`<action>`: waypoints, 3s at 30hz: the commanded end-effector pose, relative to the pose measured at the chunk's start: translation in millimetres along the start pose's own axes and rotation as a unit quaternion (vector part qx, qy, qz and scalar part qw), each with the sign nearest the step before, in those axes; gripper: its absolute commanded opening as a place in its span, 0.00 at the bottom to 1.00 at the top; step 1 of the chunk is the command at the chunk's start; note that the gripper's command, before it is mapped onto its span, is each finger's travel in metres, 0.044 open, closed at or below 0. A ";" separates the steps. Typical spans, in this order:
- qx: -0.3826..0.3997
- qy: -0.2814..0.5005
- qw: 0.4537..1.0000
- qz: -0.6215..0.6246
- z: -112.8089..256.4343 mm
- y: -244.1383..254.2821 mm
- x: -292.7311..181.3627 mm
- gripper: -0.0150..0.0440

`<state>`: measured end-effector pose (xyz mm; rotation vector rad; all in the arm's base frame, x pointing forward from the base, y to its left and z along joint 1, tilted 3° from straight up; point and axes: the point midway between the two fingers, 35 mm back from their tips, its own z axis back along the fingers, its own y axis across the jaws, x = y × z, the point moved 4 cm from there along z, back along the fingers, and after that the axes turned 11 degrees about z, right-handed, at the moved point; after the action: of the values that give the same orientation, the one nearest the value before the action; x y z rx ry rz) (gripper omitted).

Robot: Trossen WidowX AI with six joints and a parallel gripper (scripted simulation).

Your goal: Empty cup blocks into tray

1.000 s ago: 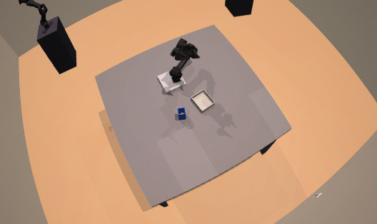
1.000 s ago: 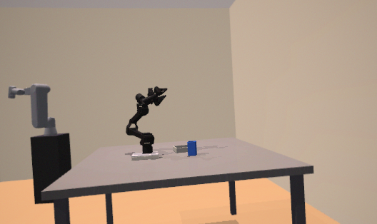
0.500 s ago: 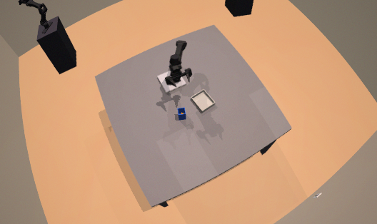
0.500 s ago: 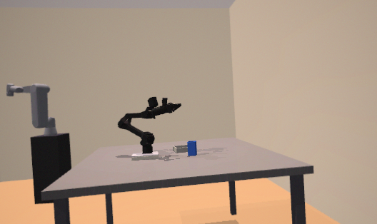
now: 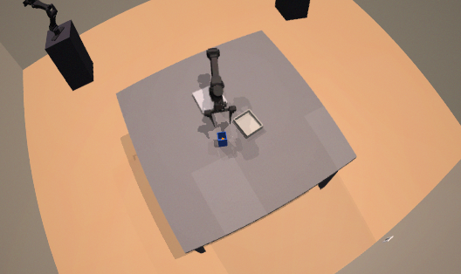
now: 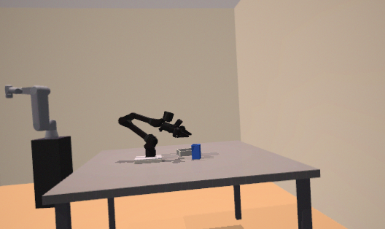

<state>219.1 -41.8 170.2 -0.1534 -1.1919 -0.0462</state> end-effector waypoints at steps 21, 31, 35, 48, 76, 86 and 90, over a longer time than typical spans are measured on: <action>-0.006 0.019 1.000 0.010 -28.5 11.1 -70.5 1.00; -0.006 0.019 1.000 0.010 -35.3 11.6 -71.5 1.00; -0.006 0.019 1.000 0.010 -41.5 11.8 -71.0 1.00; -0.006 0.018 1.000 0.010 -61.0 12.6 -75.1 1.00; -0.006 0.017 1.000 0.010 -101.7 11.0 -77.2 1.00; -0.006 0.017 1.000 0.010 -103.5 10.7 -76.7 0.83; -0.006 0.017 1.000 0.010 -103.5 10.7 -76.7 0.83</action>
<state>285.6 -49.5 59.6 -0.1772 -1.1500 -0.0398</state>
